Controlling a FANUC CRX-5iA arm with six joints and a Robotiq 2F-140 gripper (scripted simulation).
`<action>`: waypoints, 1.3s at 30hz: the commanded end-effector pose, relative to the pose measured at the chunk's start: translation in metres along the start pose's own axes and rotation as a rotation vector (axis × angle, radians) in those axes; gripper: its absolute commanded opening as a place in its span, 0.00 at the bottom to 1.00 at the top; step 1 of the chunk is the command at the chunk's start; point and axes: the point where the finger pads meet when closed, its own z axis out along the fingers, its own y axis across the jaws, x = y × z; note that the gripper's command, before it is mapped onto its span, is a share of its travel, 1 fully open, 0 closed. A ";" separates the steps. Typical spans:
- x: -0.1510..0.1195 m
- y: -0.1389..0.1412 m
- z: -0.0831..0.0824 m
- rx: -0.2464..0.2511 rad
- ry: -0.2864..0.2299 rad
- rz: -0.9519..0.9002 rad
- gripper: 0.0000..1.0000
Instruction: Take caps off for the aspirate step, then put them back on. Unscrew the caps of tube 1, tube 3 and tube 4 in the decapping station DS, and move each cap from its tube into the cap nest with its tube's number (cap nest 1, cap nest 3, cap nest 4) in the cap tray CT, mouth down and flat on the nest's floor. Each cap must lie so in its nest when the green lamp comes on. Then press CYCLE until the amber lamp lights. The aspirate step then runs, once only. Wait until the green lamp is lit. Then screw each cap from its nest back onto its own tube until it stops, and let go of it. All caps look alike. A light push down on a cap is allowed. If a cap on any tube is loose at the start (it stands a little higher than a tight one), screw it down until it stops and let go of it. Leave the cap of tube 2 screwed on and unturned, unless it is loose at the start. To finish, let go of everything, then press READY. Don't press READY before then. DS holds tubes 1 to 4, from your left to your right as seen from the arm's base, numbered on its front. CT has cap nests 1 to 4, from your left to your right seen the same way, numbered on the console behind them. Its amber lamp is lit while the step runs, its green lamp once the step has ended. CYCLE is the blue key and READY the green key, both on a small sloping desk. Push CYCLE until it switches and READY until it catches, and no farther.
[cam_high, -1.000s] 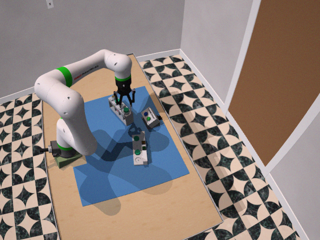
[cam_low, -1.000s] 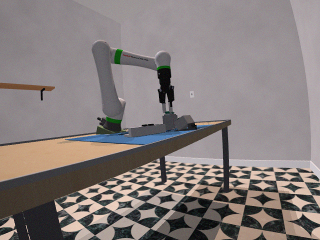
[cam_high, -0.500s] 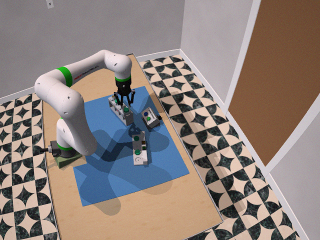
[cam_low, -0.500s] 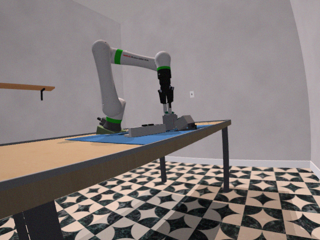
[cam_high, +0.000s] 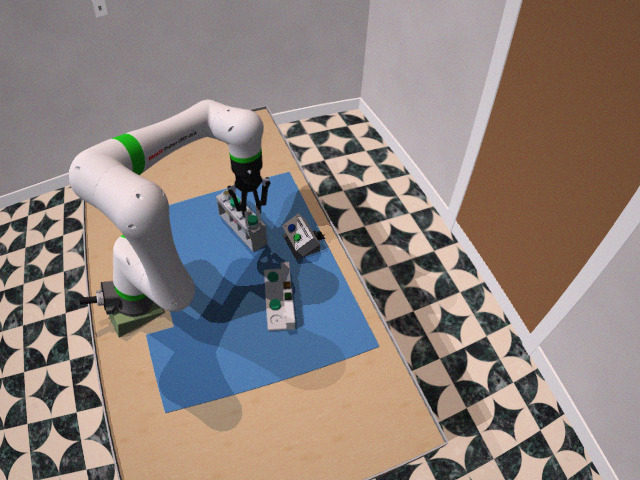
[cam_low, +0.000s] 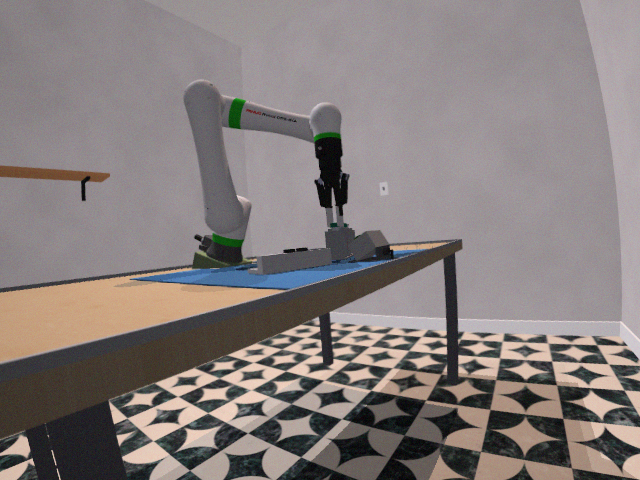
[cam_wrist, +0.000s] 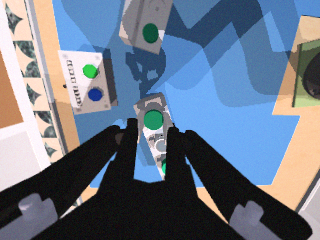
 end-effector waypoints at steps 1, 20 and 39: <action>0.000 0.000 0.000 -0.003 -0.005 -0.218 0.00; 0.000 0.000 -0.001 -0.001 -0.006 -0.915 0.00; 0.000 0.000 -0.001 -0.001 -0.006 -0.915 0.35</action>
